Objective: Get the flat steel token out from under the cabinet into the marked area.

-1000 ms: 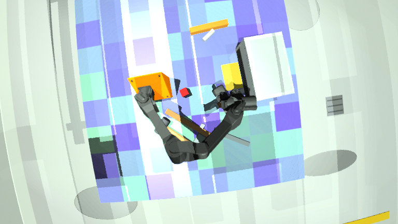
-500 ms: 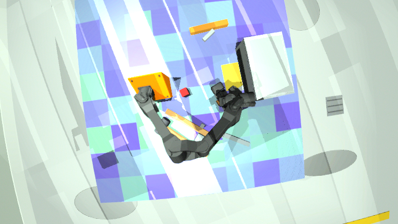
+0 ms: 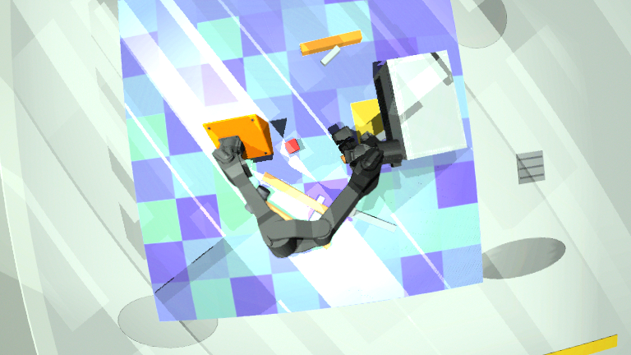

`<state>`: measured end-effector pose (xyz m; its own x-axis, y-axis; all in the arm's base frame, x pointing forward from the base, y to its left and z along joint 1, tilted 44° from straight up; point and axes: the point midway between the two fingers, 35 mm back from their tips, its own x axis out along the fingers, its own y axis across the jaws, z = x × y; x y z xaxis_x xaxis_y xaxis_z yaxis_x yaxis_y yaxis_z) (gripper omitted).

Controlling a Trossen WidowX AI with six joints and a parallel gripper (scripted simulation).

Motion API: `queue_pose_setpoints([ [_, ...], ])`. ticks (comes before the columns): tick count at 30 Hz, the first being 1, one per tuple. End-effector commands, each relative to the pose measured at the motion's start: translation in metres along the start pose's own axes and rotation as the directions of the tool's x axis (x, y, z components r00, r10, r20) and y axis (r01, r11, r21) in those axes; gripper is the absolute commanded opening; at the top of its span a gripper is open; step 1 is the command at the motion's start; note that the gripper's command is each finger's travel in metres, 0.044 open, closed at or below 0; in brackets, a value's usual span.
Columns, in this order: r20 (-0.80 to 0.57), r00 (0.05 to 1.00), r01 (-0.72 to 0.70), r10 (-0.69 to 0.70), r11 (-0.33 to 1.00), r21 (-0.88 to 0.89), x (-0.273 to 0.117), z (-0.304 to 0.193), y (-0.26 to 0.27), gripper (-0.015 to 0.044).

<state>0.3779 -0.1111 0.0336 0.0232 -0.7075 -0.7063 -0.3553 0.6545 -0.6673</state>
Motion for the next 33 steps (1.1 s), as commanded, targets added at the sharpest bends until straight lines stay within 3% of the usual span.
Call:
queue_pose_setpoints([
  [1, 0.002, 1.0, -0.013, 0.013, 1.0, -0.006, 0.001, 0.0, 0.009, 0.0],
  [33, 0.002, 1.0, -0.015, 0.015, 1.0, -0.006, 0.001, 0.0, 0.041, 0.0],
])
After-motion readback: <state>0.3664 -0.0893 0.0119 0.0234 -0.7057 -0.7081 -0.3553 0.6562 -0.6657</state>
